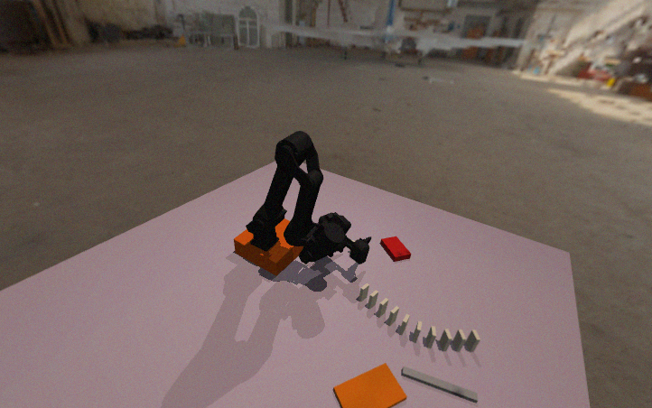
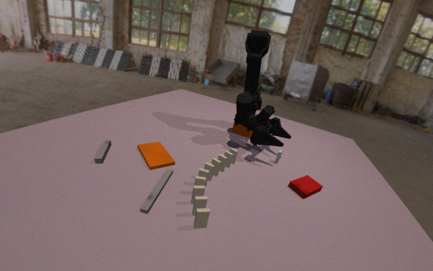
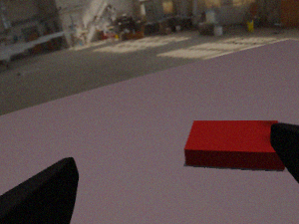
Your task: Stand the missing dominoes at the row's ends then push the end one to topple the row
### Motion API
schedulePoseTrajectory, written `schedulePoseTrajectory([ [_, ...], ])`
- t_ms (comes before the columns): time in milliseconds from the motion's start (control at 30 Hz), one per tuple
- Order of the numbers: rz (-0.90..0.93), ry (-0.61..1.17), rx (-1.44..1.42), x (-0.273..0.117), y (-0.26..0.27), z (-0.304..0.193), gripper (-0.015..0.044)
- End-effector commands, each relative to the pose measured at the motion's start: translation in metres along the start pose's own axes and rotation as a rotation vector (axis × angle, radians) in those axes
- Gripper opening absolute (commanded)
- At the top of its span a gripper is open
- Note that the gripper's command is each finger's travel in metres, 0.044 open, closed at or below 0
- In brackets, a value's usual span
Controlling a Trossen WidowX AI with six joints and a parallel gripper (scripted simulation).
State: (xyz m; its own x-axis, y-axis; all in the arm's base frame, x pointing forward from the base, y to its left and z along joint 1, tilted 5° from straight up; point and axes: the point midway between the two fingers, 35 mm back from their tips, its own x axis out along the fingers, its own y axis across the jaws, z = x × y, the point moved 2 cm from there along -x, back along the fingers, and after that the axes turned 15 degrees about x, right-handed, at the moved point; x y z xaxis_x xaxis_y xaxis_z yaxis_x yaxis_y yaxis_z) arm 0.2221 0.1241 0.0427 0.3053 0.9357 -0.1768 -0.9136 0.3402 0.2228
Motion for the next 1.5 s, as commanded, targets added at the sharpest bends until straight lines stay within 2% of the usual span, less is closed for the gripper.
schedulePoseTrajectory([
  [0, -0.006, 0.007, 0.015, -0.001, 0.002, 0.005, 0.0440],
  [233, -0.081, 0.149, 0.101, 0.033, -0.030, 0.010, 0.0440],
  [500, -0.236, 0.593, 0.210, 0.073, -0.043, 0.005, 0.0440],
  [600, -0.287, 0.792, 0.199, 0.076, -0.032, 0.010, 0.0440],
  [667, -0.331, 0.857, 0.133, 0.083, -0.031, 0.026, 0.0440],
  [1067, -0.401, 1.290, 0.003, 0.051, 0.012, 0.056, 0.0440],
  [1233, -0.402, 1.381, -0.020, 0.039, 0.022, 0.062, 0.0440],
  [1467, -0.402, 1.381, -0.020, 0.039, 0.022, 0.062, 0.0440],
])
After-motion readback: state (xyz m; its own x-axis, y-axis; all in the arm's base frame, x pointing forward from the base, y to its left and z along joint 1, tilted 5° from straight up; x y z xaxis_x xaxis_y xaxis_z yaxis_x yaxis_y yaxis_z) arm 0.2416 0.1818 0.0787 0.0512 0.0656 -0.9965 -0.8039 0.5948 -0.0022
